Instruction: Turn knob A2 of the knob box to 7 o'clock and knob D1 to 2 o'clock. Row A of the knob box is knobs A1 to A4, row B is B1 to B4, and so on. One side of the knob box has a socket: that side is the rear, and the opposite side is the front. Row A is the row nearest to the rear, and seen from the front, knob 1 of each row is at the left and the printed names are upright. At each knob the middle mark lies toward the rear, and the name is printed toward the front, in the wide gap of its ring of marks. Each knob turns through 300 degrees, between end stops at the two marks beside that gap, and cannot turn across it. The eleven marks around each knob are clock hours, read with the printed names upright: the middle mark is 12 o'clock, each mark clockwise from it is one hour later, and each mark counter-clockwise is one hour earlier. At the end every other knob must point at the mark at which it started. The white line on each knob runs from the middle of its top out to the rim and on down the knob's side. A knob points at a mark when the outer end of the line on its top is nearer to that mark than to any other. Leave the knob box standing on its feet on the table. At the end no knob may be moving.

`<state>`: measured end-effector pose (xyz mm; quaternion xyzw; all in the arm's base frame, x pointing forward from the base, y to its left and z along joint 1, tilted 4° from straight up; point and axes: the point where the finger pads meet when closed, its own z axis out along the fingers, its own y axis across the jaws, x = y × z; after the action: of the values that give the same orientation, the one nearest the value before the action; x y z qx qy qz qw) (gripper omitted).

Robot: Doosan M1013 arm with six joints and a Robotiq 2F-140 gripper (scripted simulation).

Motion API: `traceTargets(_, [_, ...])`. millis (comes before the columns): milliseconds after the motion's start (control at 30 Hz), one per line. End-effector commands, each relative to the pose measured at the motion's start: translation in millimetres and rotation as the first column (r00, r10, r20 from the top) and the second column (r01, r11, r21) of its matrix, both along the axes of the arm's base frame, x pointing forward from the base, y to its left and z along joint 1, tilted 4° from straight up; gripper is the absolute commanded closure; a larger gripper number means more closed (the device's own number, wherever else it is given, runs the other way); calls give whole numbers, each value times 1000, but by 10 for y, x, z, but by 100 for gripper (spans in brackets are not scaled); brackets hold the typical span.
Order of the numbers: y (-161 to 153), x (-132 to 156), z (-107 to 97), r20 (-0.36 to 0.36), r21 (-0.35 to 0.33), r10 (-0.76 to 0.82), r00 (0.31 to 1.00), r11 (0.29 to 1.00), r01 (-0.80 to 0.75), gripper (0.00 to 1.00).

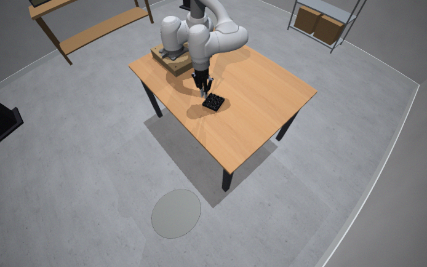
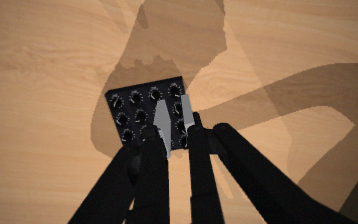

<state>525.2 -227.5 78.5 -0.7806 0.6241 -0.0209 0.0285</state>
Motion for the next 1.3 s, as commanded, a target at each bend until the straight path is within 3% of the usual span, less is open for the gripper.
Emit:
traceTargets(0, [1,2,-24,0,0,0,1000,1000,0,88])
traceTargets(1267, [11,28,-380,0,0,0,1000,1000,0,88])
